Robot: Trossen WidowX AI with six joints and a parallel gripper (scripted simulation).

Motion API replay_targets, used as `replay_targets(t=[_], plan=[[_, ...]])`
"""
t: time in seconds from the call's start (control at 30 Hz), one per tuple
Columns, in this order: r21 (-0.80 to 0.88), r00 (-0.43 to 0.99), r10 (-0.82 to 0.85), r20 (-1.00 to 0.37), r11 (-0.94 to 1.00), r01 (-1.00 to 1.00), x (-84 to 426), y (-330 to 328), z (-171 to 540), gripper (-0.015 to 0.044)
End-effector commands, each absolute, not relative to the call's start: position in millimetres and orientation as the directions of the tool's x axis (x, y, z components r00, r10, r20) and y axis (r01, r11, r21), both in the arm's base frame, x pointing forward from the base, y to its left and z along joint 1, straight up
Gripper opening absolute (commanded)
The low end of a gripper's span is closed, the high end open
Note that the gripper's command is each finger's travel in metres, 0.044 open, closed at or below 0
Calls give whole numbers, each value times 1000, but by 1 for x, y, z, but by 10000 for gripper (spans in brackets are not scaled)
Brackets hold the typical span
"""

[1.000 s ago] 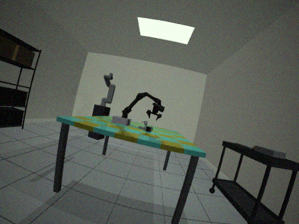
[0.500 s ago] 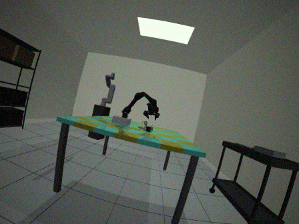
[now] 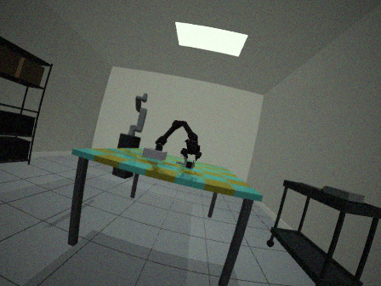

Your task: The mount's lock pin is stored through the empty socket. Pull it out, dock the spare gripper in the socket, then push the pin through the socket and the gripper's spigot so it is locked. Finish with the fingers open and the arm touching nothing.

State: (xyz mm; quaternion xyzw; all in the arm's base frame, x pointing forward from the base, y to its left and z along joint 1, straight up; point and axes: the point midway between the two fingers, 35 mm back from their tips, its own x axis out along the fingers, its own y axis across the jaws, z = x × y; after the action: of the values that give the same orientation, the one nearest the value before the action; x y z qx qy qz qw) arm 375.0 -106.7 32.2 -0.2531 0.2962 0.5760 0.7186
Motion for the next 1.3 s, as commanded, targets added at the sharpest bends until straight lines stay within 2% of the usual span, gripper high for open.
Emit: replay_targets(t=[0.0, 1.2, 1.27], plan=[[-29, 163, 677, -718, 205, -978, 375, -107, 27, 440], [-28, 163, 677, -717, 205, -978, 374, -107, -29, 440], [-28, 163, 677, -717, 205, -978, 374, -107, -29, 387]])
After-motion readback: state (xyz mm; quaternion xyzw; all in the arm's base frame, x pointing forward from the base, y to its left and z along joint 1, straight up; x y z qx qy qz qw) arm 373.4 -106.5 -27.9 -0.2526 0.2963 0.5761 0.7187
